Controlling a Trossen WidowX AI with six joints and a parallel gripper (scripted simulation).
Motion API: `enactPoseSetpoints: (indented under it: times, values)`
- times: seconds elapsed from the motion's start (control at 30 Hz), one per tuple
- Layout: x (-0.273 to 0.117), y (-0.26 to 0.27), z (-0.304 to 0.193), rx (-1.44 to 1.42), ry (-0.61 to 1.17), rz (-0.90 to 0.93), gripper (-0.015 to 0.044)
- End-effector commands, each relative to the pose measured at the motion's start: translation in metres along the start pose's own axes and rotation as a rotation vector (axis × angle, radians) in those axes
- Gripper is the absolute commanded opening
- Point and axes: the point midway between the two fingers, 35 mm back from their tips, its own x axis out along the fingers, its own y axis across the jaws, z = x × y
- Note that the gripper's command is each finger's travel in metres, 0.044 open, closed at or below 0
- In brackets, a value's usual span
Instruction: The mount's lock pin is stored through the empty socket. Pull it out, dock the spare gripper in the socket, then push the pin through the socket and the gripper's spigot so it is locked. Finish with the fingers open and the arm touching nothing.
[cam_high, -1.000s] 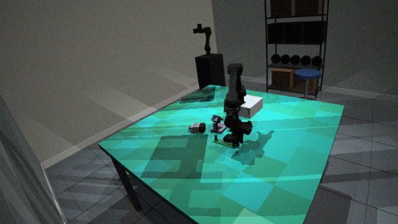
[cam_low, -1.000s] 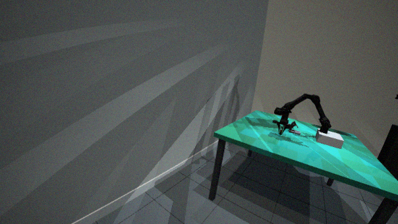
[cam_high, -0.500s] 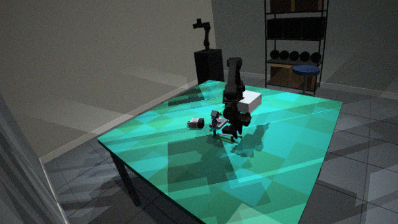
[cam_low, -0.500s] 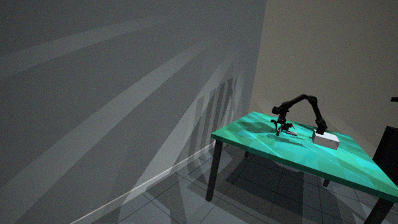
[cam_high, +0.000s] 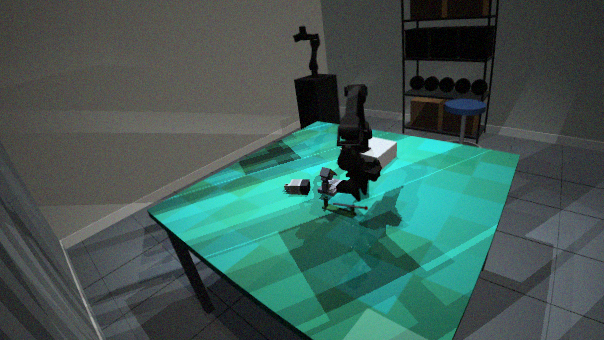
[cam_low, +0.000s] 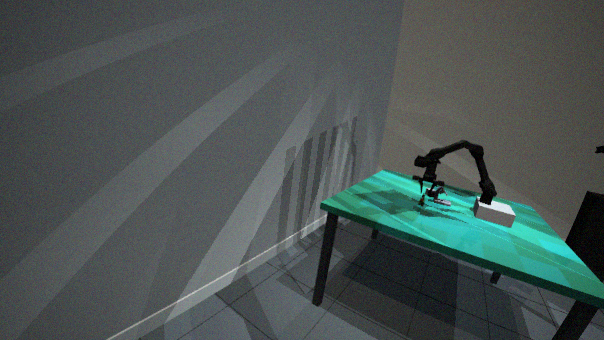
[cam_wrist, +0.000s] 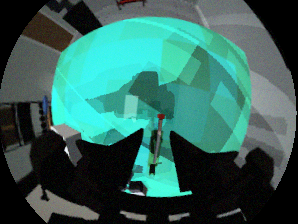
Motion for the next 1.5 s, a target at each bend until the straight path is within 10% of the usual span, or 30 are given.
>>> enactPoseSetpoints:
  times: [0.0, 0.2, 0.4, 1.47]
  values:
    - [-0.010, 0.000, 0.002, 0.000, 0.000, -0.001, 0.0200]
    - [-0.005, 0.000, 0.001, 0.001, 0.001, 0.002, 0.0331]
    - [-0.062, -0.007, -0.043, -0.019, 0.024, -0.014, 0.0180]
    - [0.016, -0.010, -0.067, -0.022, 0.028, -0.016, 0.0180]
